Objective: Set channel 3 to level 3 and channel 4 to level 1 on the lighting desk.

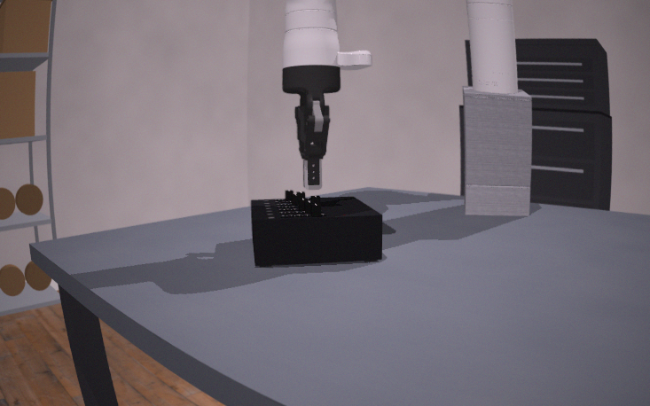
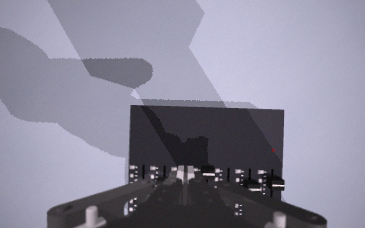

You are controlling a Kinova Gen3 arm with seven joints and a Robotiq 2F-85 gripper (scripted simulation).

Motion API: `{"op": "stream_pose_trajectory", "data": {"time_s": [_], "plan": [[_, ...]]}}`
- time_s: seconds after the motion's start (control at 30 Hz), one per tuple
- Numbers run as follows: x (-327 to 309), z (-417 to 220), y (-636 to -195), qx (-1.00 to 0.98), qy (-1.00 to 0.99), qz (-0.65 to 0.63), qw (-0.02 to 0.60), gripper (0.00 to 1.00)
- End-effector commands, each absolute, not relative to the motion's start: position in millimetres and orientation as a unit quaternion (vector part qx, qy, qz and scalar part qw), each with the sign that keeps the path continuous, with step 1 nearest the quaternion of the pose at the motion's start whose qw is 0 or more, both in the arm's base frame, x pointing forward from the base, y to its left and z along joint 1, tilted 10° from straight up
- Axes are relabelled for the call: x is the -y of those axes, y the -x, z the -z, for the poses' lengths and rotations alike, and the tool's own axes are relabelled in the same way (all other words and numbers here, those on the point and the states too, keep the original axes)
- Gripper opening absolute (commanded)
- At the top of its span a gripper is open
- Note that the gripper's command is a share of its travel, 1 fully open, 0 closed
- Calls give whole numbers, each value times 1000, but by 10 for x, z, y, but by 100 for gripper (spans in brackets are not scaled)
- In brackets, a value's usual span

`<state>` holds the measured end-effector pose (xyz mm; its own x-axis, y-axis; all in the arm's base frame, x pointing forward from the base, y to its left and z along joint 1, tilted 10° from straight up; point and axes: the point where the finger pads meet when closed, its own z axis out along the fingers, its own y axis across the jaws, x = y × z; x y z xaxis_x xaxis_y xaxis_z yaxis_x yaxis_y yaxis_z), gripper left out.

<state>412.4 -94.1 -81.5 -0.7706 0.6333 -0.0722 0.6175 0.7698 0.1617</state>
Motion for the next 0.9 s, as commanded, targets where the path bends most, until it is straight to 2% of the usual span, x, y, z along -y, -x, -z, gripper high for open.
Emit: {"op": "stream_pose_trajectory", "data": {"time_s": [0.0,0.87], "plan": [[940,820,-4117,-936,-339,-65,61,0],[936,858,-4123,-936,-339,-65,61,0]]}}
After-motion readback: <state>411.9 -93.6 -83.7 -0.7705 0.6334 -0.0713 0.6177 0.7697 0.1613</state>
